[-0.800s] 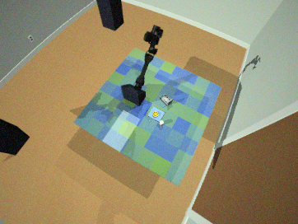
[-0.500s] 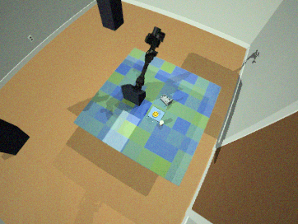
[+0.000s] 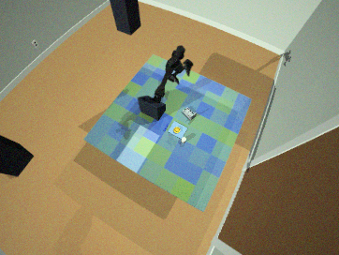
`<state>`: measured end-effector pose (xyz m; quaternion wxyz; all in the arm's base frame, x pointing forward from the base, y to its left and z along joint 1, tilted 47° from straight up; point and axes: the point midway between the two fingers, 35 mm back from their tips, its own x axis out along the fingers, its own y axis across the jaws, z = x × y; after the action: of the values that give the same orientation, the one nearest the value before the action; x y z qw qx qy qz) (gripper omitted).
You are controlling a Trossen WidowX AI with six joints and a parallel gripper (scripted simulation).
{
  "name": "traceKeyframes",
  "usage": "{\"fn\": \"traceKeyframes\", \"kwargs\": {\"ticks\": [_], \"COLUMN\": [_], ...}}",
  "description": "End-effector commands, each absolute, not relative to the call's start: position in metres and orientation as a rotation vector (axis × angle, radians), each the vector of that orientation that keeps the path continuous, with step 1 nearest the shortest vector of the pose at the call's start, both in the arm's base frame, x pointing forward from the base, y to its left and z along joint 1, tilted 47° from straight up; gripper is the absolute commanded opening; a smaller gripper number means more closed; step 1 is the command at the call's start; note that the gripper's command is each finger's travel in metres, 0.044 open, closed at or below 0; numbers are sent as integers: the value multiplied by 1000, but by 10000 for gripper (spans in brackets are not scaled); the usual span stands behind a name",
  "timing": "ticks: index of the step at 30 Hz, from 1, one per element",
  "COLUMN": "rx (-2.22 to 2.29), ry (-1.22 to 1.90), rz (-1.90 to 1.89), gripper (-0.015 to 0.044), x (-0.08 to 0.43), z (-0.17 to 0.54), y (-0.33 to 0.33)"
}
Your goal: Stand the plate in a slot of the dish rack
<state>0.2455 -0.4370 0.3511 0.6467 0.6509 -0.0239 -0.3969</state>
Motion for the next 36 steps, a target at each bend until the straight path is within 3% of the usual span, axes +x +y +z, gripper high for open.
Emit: {"fn": "traceKeyframes", "kwargs": {"ticks": [1,19,36], "rx": [1434,1193,953], "ry": [116,705,1136], "rz": [-882,-661,-265], "gripper": [400,400,400], "x": [265,317,335], "z": [312,182,83], "y": [-430,-366,-279]}}
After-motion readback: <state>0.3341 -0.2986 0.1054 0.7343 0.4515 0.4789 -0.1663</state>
